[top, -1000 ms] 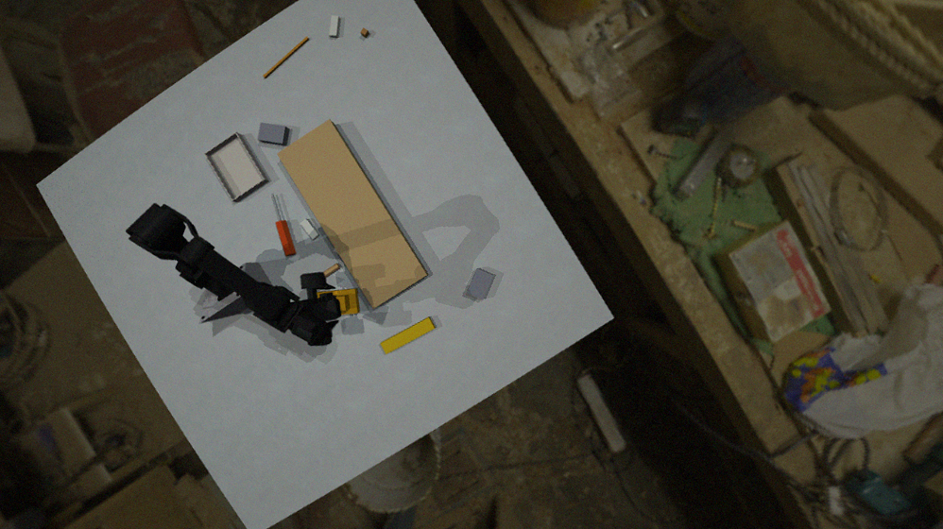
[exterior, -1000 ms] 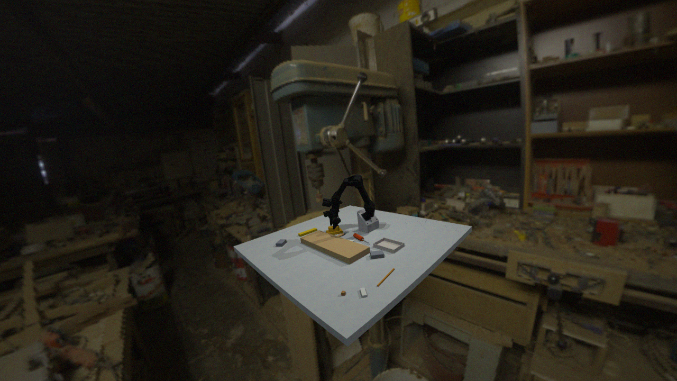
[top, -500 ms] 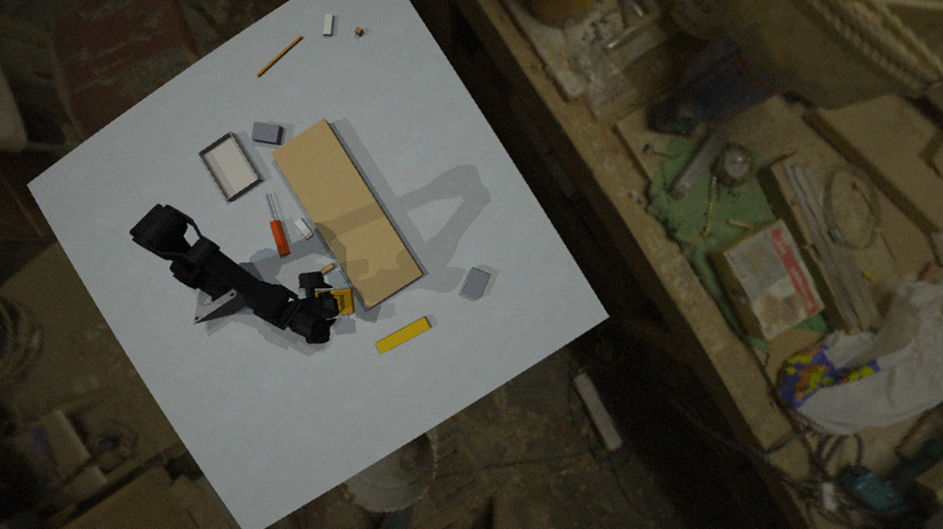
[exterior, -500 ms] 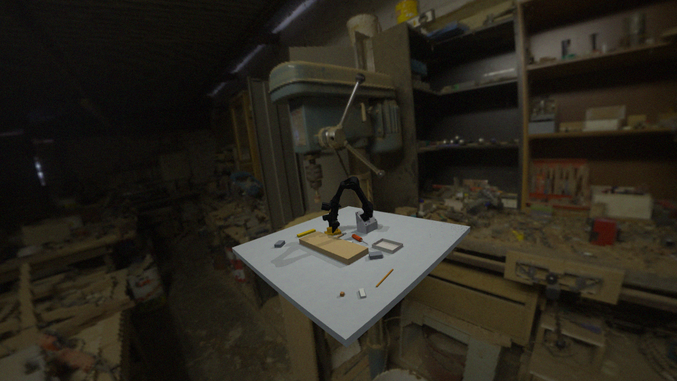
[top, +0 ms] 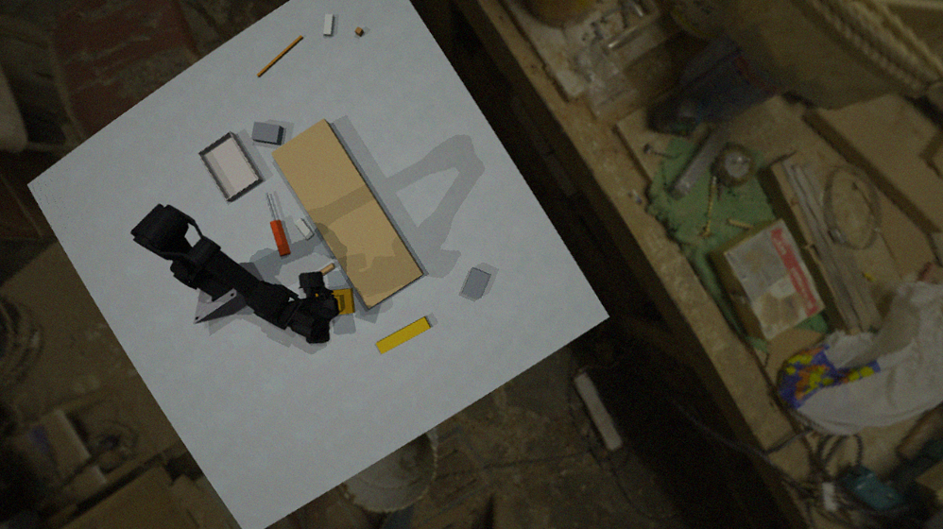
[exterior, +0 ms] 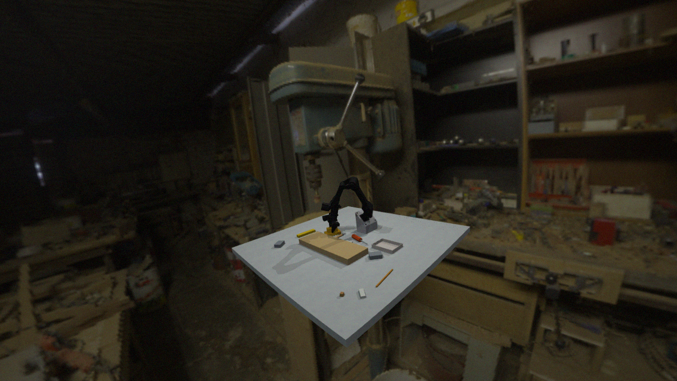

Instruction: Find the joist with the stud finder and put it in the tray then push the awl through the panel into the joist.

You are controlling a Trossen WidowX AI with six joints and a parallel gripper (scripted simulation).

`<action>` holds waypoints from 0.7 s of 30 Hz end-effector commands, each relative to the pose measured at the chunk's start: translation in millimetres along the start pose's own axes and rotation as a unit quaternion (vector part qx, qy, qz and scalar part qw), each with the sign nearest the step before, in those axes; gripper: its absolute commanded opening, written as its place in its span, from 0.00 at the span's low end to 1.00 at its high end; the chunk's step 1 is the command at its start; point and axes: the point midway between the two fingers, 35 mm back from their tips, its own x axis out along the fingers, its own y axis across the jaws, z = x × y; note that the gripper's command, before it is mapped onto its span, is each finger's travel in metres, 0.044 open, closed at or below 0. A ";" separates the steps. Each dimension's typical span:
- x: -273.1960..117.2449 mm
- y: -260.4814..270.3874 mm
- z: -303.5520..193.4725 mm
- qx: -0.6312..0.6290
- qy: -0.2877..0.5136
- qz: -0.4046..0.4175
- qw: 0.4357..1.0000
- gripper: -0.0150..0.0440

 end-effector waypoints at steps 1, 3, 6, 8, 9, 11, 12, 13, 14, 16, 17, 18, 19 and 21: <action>0.1 0.6 0.4 0.002 -0.002 0.002 1.000 0.72; 0.1 0.6 0.4 0.002 -0.002 0.002 1.000 0.70; 0.1 0.6 0.4 0.002 -0.002 0.002 1.000 0.66; 0.1 0.6 0.4 0.002 -0.002 0.002 1.000 0.64; 0.1 0.6 0.4 0.002 -0.002 0.002 1.000 0.63; 0.1 0.6 0.4 0.002 -0.002 0.002 1.000 0.61; 0.1 0.6 0.4 0.002 -0.002 0.002 1.000 0.60; 0.1 0.6 0.4 0.002 -0.002 0.002 1.000 0.58; 0.1 0.6 0.4 0.002 -0.002 0.002 1.000 0.57; 0.1 0.6 0.4 0.002 -0.002 0.002 1.000 0.55; 0.1 0.6 0.4 0.002 -0.002 0.002 1.000 0.54; -0.8 0.4 0.9 0.002 -0.002 0.002 1.000 0.49; -2.6 0.2 1.9 0.002 -0.002 0.002 1.000 0.45; -8.7 -0.4 5.0 0.002 -0.002 0.001 1.000 0.36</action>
